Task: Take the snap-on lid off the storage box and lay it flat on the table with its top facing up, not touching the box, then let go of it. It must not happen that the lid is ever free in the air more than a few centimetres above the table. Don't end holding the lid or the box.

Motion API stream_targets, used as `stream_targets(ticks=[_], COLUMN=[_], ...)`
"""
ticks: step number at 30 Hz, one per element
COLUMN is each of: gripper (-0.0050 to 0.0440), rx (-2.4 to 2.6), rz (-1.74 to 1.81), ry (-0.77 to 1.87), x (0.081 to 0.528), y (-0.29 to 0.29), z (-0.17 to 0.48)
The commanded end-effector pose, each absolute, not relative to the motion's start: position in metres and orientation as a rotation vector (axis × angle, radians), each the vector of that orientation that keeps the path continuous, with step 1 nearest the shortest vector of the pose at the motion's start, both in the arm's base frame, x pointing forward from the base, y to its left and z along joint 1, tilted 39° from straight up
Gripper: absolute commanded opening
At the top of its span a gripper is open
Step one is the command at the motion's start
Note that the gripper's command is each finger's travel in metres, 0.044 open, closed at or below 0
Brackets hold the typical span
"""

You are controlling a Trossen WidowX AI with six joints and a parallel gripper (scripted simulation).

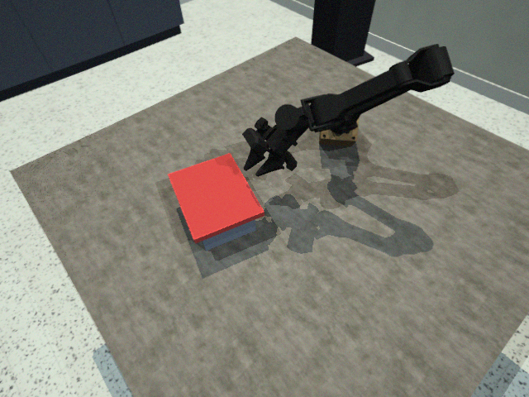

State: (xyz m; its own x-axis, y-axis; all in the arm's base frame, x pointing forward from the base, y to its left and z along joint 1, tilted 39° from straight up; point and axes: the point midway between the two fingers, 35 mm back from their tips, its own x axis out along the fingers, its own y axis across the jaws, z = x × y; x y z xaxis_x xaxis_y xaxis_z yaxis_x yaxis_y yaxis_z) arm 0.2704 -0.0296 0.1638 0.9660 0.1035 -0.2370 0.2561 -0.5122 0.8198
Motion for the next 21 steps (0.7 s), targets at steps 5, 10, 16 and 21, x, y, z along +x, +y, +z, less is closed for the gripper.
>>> stream_targets(ticks=[5, 10, 16, 21], gripper=[0.0235, 0.0235, 0.0235, 0.0235], rx=[2.113, 2.113, 2.113, 2.113], rz=[-0.193, -0.192, -0.191, -0.19], ry=[0.25, 0.25, 0.25, 0.25], x=[0.282, 0.29, 0.299, 0.305], y=[-0.029, -0.028, -0.027, -0.025], z=[0.163, 0.161, 0.158, 0.156])
